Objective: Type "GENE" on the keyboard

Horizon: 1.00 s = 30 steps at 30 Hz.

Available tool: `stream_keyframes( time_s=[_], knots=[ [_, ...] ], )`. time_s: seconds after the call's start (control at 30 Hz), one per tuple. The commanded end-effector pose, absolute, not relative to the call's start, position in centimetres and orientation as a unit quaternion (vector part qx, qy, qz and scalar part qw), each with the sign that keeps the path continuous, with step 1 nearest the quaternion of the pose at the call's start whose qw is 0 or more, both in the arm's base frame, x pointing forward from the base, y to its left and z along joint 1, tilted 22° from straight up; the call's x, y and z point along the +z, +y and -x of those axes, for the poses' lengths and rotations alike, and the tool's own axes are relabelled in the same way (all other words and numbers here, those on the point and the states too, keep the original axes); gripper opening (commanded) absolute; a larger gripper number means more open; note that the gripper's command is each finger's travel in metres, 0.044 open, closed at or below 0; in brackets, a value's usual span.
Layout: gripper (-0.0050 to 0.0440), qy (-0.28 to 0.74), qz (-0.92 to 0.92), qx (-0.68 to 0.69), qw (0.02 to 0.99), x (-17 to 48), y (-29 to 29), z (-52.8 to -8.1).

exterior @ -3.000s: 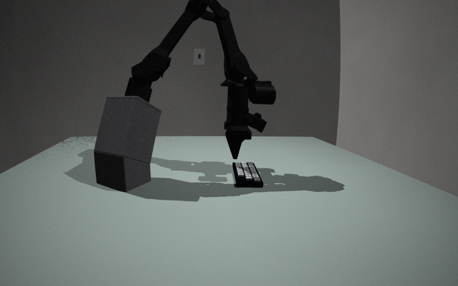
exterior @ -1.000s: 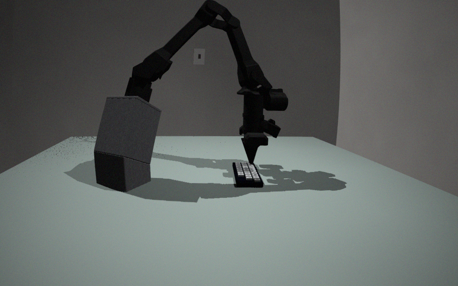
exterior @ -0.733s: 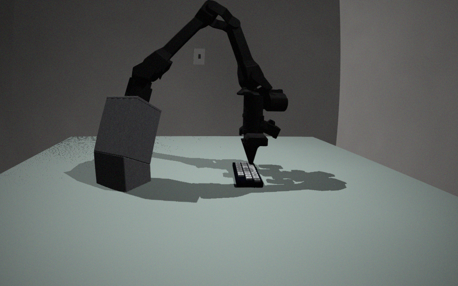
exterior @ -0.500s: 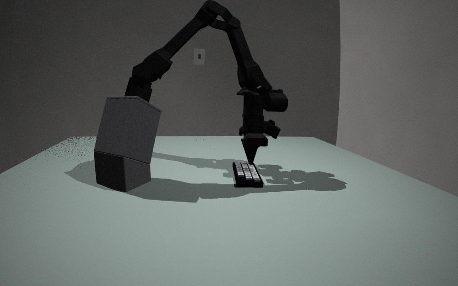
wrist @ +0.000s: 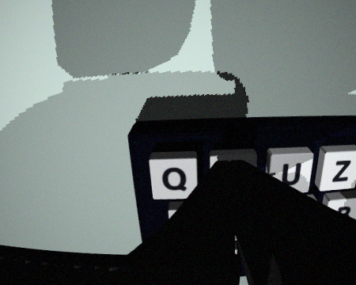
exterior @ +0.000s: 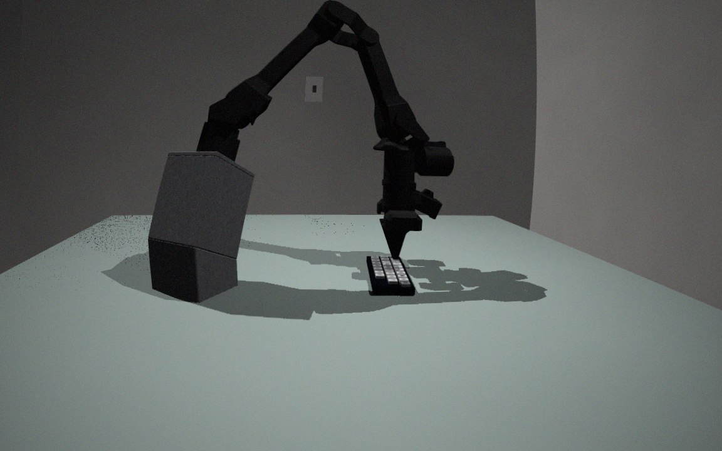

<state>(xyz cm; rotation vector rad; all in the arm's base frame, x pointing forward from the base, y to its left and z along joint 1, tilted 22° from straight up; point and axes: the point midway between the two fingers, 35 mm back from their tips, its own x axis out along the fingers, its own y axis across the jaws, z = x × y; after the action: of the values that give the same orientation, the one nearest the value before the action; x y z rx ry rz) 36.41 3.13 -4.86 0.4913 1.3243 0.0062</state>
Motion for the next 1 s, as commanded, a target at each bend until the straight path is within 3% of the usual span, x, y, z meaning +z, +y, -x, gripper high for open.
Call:
stream_keyframes(
  time_s=[0.0, 0.97],
  knots=[
    [0.0, 0.61, -0.225, -0.001, 0.759, -5.14, 3.1, -36.37],
    [0.0, 0.61, -0.225, -0.001, 0.759, -5.4, 3.18, -36.44]
  ],
)
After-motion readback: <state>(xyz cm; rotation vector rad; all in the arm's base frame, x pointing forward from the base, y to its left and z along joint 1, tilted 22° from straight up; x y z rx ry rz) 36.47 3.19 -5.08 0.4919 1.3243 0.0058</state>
